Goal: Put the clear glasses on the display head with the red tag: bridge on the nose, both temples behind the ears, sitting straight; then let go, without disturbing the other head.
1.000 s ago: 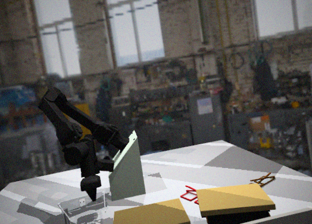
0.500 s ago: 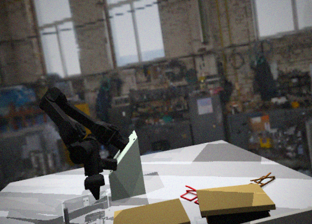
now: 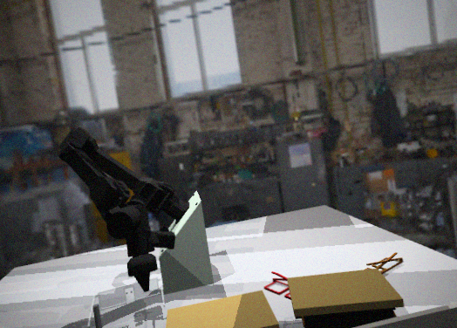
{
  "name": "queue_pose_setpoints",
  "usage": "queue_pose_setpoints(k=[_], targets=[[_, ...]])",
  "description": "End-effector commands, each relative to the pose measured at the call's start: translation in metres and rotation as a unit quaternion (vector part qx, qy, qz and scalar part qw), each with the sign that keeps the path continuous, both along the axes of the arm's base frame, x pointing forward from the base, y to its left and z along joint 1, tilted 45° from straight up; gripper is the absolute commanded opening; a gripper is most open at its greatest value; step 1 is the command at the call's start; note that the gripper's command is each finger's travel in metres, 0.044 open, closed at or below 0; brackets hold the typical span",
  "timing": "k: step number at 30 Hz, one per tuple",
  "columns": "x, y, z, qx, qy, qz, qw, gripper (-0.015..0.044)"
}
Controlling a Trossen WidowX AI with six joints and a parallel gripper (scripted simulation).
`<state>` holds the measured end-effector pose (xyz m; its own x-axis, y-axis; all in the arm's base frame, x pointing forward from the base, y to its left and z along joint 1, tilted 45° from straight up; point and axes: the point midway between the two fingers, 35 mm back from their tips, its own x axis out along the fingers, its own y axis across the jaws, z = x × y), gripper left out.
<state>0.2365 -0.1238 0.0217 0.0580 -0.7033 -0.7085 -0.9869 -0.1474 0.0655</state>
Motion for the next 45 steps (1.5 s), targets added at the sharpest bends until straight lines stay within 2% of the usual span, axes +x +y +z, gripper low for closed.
queue_pose_setpoints(k=[1,26,40,45], targets=[[-0.002,0.000,-0.001,0.000,0.001,-0.001,1.000,0.0000],[0.000,-0.006,0.006,0.000,0.001,-0.001,1.000,0.0000],[-0.003,0.033,0.050,0.001,0.001,-0.001,1.000,0.0000],[-0.003,0.033,0.043,0.004,0.007,0.001,1.000,0.0000]])
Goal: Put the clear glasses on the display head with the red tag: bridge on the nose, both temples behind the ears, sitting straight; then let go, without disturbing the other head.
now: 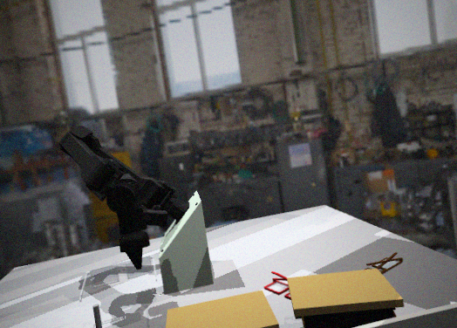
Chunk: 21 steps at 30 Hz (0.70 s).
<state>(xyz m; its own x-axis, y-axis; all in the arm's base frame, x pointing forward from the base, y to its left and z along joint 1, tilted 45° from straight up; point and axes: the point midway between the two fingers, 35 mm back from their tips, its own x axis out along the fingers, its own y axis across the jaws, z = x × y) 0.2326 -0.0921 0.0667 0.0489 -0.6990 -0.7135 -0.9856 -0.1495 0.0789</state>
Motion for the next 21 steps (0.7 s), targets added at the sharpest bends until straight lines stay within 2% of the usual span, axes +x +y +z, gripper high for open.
queue_pose_setpoints(k=[1,21], targets=[[0.003,0.003,-0.003,0.002,-0.001,-0.001,1.000,0.0000],[0.037,0.071,-0.056,0.018,-0.027,-0.023,0.999,0.0000]])
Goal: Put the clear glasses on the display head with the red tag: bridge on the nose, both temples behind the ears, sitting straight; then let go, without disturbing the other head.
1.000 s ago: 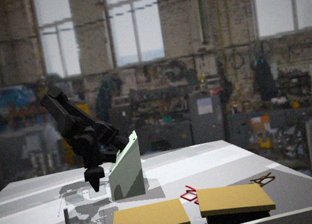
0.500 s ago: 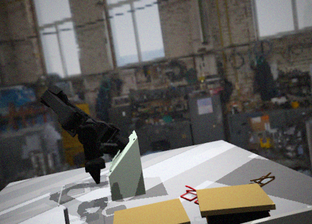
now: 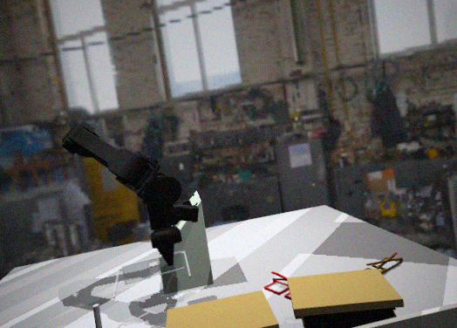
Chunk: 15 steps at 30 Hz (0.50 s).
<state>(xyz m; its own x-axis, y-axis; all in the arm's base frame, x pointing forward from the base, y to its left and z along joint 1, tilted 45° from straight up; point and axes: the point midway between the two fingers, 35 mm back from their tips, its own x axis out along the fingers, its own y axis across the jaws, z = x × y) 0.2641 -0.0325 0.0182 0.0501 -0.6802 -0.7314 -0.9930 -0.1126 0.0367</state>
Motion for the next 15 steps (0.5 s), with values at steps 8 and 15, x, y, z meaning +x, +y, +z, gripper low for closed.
queue_pose_setpoints(k=[8,15], targets=[[0.010,0.042,-0.034,0.004,-0.018,-0.015,1.000,0.0000],[0.009,0.067,-0.059,0.000,-0.028,-0.026,0.999,0.0000]])
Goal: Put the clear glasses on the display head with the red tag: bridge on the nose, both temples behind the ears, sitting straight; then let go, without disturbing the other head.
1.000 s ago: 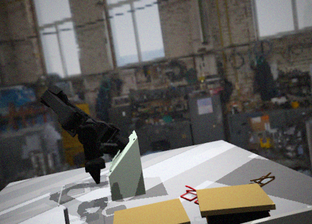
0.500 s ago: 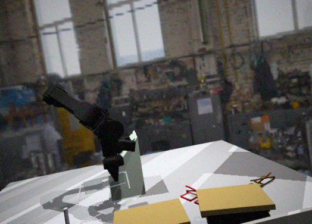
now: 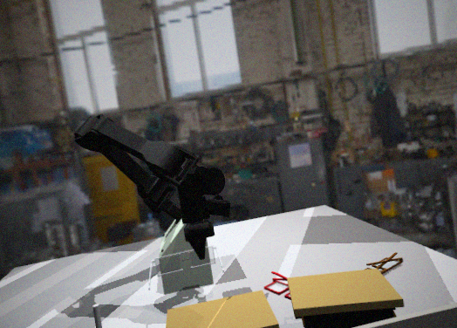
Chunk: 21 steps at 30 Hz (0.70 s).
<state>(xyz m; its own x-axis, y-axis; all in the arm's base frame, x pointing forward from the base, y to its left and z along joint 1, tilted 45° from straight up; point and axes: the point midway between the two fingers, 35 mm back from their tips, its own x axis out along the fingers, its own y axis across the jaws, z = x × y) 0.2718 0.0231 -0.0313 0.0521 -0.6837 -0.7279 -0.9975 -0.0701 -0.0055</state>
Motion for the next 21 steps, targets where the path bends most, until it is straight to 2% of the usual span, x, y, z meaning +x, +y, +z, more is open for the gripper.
queue_pose_setpoints(k=[1,9,21], targets=[[0.000,0.015,-0.013,0.000,-0.008,-0.006,1.000,0.0000],[-0.006,0.037,-0.037,-0.006,-0.018,-0.016,1.000,0.0000],[-0.004,0.026,-0.046,-0.007,-0.019,-0.016,1.000,0.0000]])
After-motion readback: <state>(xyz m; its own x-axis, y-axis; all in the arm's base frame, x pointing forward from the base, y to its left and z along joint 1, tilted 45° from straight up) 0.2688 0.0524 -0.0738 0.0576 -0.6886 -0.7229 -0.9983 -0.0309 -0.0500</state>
